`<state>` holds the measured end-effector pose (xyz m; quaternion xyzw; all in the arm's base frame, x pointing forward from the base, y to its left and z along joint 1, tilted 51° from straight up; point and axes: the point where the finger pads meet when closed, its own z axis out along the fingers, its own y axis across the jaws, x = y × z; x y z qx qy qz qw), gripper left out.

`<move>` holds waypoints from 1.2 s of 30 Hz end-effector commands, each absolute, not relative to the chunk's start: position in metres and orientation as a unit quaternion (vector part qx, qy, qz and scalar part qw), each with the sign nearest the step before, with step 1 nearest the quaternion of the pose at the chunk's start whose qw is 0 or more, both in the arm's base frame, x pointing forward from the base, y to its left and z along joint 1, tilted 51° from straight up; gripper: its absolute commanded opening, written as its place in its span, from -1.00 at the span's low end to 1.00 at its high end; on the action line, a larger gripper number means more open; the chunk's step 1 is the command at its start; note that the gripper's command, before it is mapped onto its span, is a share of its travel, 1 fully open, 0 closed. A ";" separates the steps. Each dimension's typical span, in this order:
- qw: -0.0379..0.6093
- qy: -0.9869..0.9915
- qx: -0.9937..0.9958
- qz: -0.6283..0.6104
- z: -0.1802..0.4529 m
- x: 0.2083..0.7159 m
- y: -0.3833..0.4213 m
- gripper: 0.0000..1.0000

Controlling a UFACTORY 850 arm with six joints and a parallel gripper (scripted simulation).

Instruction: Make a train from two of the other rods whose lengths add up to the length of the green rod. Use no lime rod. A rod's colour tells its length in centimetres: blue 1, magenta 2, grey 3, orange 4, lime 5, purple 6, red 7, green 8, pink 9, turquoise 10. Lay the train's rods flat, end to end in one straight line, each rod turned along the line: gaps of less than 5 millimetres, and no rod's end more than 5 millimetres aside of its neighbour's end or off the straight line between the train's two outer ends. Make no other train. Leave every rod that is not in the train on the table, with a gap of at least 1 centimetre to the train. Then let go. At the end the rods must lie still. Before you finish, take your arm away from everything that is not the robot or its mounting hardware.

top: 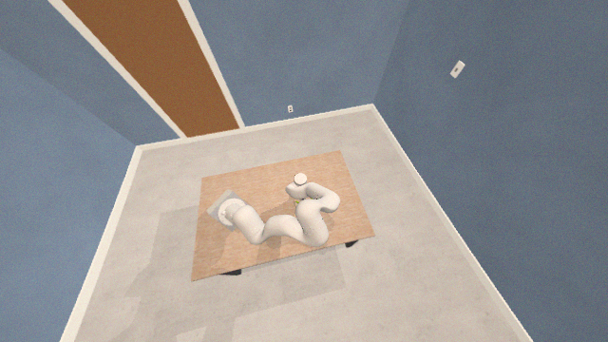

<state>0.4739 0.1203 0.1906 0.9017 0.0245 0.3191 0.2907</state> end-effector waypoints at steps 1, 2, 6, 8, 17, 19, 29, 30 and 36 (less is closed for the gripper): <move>0.275 -0.017 0.902 0.333 0.191 0.474 0.121 1.00; 0.270 -0.030 0.901 0.337 0.191 0.474 0.121 1.00; 0.245 -0.096 0.897 0.356 0.191 0.474 0.121 1.00; 0.240 -0.108 0.895 0.359 0.191 0.474 0.121 1.00; 0.187 -0.234 0.871 0.390 0.191 0.474 0.121 1.00; 0.175 -0.261 0.863 0.395 0.191 0.474 0.121 1.00; 0.115 -0.385 0.816 0.417 0.191 0.474 0.121 1.00; 0.109 -0.395 0.811 0.418 0.191 0.474 0.121 1.00; 0.070 -0.470 0.770 0.426 0.191 0.474 0.121 1.00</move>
